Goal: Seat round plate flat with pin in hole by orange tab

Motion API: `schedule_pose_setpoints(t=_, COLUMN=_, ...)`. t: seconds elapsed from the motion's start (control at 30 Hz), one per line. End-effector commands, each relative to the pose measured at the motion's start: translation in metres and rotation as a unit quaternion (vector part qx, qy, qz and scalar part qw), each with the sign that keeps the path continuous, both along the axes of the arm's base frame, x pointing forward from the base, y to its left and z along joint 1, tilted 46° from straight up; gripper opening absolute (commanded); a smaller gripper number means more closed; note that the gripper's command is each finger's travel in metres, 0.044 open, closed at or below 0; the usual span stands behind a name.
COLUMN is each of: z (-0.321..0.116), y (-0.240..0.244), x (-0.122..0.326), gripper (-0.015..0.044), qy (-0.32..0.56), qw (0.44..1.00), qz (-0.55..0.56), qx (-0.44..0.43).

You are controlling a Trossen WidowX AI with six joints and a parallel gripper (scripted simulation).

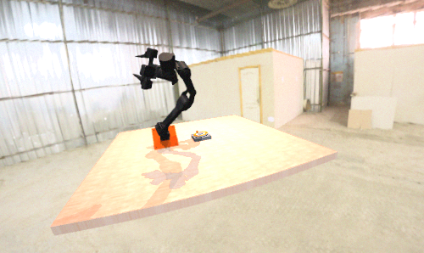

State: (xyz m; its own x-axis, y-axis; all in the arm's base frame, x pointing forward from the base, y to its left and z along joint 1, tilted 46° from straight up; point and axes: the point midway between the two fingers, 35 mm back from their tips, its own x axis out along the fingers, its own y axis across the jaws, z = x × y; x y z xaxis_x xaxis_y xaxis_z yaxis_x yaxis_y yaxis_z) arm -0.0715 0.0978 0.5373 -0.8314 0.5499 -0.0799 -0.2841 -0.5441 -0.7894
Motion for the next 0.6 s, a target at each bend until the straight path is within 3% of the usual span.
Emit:
schedule_pose_setpoints(t=0.0, z=0.000, y=-0.001, x=-0.002, gripper=0.0374, qy=0.000, qw=1.000, qz=0.005, qx=-0.001)
schedule_pose_setpoints(t=0.23, z=-0.017, y=-0.057, x=-0.063, gripper=0.0190, qy=-0.028, qw=0.983, qz=0.175, qx=-0.044)
schedule_pose_setpoints(t=0.47, z=-0.032, y=-0.120, x=-0.090, gripper=0.0006, qy=-0.052, qw=0.950, qz=0.294, qx=-0.090)
schedule_pose_setpoints(t=0.57, z=-0.038, y=-0.142, x=-0.094, gripper=0.0000, qy=-0.065, qw=0.937, qz=0.330, qx=-0.098)
